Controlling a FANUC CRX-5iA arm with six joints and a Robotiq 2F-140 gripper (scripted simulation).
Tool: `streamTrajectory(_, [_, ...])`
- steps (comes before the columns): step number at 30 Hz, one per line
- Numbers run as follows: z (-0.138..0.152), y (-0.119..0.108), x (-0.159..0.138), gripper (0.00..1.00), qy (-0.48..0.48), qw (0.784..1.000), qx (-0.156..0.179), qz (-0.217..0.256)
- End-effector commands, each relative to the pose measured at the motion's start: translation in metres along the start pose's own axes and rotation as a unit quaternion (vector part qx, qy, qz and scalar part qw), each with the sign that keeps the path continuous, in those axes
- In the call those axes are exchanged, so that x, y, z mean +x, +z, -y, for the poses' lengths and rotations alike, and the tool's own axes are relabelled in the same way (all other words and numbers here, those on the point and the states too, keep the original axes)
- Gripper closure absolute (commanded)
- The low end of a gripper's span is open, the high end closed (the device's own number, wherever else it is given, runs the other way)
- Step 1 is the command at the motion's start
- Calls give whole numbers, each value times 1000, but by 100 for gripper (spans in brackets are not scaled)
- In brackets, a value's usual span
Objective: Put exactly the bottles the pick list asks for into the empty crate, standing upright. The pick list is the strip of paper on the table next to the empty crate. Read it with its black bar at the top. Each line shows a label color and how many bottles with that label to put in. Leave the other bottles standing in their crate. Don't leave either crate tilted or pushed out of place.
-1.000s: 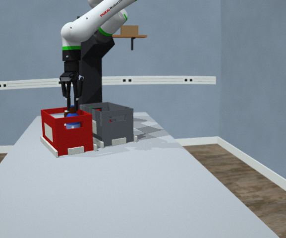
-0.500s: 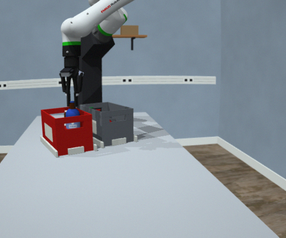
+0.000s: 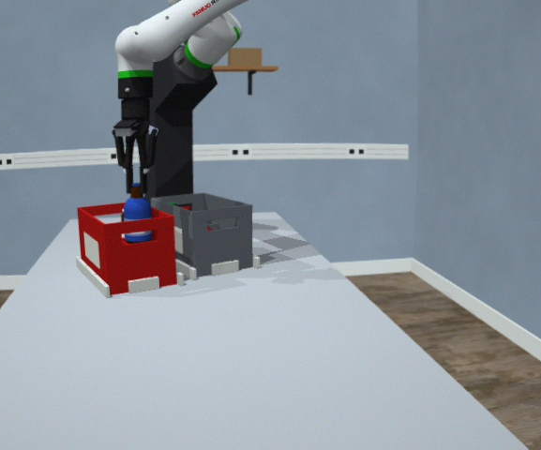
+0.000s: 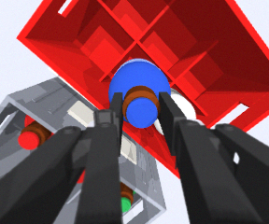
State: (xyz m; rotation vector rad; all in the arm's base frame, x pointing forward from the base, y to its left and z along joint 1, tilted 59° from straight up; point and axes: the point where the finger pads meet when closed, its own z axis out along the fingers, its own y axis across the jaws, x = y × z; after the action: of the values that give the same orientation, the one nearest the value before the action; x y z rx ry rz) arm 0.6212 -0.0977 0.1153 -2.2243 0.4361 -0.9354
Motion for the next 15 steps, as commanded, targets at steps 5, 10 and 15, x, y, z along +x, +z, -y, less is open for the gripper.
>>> streamTrajectory(5, [0,-11,1,90,0,1000,0,-1])
streamTrajectory(10, [0,-19,1,90,0,1000,0,-1])
streamTrajectory(15, [0,-28,1,90,0,1000,0,-1])
